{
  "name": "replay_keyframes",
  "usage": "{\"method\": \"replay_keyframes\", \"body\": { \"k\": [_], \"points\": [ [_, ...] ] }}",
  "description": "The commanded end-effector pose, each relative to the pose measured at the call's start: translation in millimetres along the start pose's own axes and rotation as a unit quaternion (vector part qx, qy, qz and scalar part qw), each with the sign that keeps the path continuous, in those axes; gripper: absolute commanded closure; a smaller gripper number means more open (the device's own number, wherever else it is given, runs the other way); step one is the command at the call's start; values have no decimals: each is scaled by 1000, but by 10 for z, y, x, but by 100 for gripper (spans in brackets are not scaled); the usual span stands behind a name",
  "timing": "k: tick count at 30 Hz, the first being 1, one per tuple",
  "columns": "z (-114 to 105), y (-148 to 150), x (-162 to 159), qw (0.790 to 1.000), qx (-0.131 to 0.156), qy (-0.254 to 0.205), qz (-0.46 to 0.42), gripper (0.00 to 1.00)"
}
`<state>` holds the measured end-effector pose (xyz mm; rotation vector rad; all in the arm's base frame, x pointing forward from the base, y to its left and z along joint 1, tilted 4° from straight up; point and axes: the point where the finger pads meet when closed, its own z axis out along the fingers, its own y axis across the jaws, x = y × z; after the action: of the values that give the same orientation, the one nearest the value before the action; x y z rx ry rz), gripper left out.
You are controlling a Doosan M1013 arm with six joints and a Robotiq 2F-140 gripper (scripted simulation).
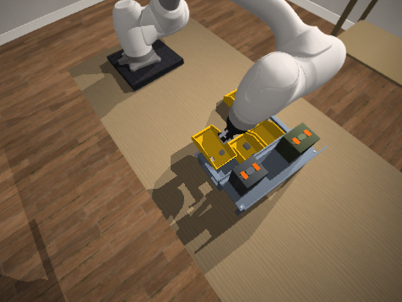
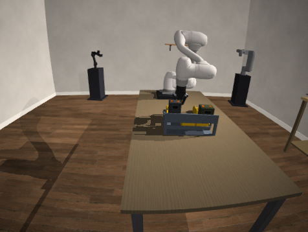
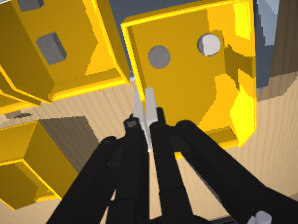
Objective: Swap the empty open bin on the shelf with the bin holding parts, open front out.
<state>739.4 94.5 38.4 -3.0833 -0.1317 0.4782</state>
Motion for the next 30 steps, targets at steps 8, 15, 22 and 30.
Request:
{"method": "replay_keyframes", "body": {
  "k": [8,15,22,30],
  "points": [
    [48,0,12,1000,0,0,0,90],
    [73,0,19,1000,0,0,0,90],
    [78,0,20,1000,0,0,0,90],
    [78,0,20,1000,0,0,0,90]
  ]
}}
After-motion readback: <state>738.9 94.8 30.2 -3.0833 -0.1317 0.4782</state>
